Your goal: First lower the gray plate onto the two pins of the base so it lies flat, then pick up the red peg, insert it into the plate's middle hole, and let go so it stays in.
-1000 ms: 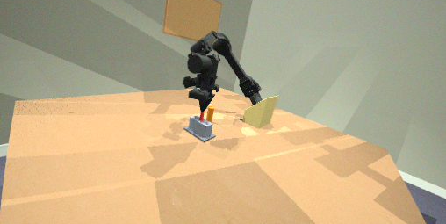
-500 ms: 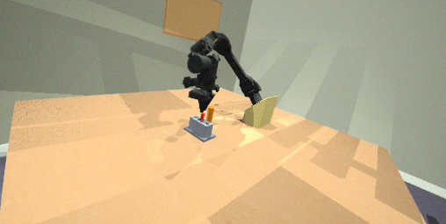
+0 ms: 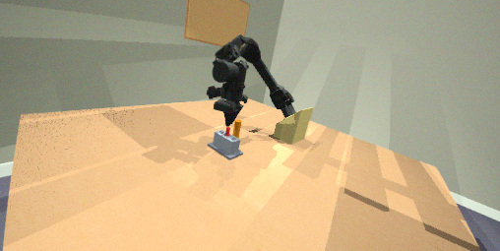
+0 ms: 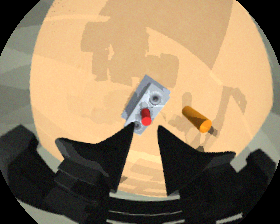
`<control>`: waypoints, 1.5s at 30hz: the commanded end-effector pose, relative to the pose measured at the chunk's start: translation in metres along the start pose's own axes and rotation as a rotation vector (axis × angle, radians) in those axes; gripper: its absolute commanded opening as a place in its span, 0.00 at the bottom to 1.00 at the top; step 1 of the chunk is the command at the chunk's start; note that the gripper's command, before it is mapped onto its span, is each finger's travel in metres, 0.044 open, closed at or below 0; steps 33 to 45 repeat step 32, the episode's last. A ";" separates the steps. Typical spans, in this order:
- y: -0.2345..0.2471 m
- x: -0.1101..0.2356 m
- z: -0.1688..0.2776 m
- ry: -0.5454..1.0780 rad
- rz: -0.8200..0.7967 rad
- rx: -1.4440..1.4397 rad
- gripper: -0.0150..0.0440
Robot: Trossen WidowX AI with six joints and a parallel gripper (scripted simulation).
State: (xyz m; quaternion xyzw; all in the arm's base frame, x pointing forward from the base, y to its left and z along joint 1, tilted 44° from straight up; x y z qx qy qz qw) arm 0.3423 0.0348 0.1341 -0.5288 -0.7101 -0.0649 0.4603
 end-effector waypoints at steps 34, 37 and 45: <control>-0.001 0.020 0.005 -0.006 -0.001 0.005 0.51; -0.001 0.020 0.005 -0.006 -0.001 0.005 0.51; -0.001 0.020 0.005 -0.006 -0.001 0.005 0.51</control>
Point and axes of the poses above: the point midway between the two fingers, 35 mm back from their tips, its own x axis back along the fingers, its own y axis across the jaws, z = x × y, the point moved 9 cm from there along x, back along the fingers, and after that the axes turned 9 degrees about x, right-handed, at the moved point
